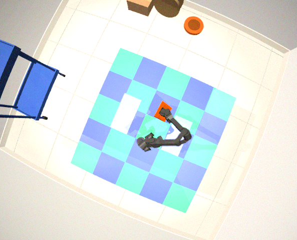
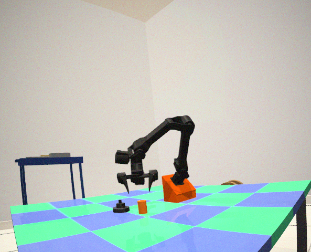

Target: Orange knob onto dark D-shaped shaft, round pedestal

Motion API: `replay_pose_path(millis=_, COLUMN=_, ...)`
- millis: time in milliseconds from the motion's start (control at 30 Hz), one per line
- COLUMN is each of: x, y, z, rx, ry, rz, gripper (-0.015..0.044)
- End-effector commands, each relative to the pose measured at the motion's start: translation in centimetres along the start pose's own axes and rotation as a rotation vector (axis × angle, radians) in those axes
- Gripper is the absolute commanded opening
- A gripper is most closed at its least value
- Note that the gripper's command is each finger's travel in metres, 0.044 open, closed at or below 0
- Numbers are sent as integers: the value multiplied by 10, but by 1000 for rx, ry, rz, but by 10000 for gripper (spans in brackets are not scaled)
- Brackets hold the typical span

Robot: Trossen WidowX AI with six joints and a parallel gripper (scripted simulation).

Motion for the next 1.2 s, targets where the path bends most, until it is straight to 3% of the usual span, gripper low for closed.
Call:
replay_pose_path(millis=0, x=-5, y=3, z=-13, rx=-21, ry=-317, rz=-13, gripper=440)
replay_pose_path(millis=100, x=-17, y=-3, z=-22, rx=-31, ry=-564, rz=-45, gripper=440)
replay_pose_path(millis=167, x=-21, y=-6, z=-25, rx=-35, ry=-622, rz=-54, gripper=440)
replay_pose_path(millis=733, x=-21, y=-6, z=-25, rx=-50, ry=-621, rz=-59, gripper=440)
replay_pose_path(millis=1167, x=-20, y=-6, z=-25, rx=-1195, ry=-513, rz=-421, gripper=440)
Point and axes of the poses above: the point midway between the two fingers, 35 mm back from their tips, its own x axis out along the fingers, its own y axis across the jaws, z = x × y, the point moved 2 cm from there along -x, back along the fingers, and after that the axes turned 4 degrees about -x, right-handed, at the moved point
